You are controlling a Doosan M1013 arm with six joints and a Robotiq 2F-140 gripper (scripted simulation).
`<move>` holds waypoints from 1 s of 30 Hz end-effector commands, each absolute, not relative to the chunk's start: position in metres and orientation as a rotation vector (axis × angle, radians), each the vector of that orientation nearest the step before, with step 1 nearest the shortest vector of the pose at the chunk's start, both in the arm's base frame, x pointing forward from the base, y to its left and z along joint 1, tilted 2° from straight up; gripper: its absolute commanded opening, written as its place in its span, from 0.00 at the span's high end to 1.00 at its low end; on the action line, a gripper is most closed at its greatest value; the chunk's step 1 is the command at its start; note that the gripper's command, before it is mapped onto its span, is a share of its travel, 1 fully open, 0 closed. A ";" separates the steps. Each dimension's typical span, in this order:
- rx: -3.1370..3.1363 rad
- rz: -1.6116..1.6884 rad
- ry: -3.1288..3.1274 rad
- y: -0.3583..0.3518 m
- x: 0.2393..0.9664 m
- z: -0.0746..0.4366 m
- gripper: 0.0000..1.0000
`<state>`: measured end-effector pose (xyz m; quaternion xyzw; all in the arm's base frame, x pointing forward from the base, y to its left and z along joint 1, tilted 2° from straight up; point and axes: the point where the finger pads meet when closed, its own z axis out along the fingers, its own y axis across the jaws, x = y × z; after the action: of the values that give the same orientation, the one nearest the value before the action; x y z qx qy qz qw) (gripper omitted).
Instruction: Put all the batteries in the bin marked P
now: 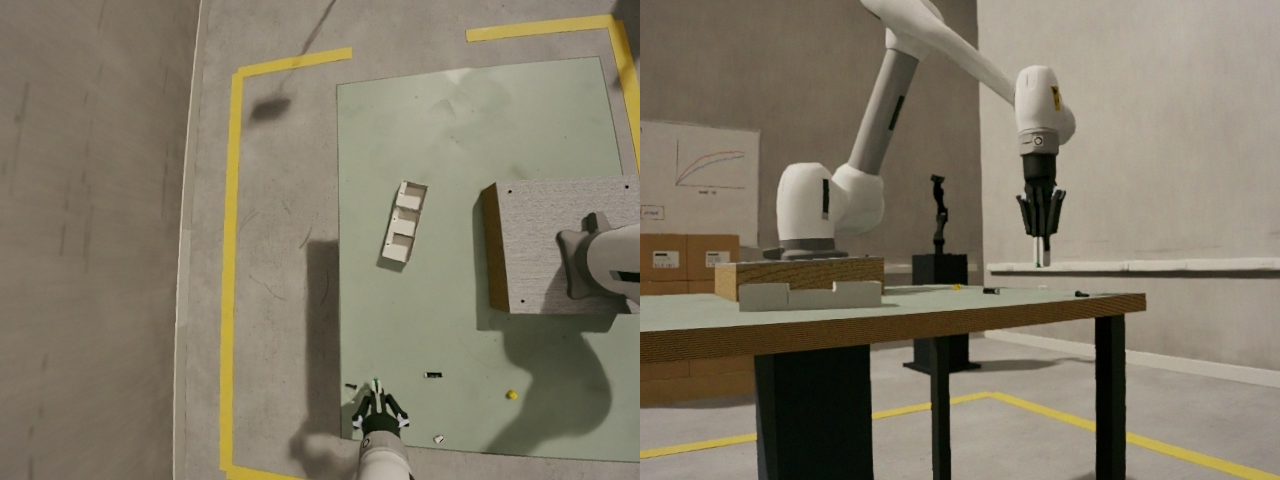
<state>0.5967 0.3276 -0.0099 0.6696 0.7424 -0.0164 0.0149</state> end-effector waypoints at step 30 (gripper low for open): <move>2.084 -0.048 2.311 0.160 0.552 -0.002 0.88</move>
<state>0.5563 0.1780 -0.0034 0.6696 0.7424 -0.0164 0.0150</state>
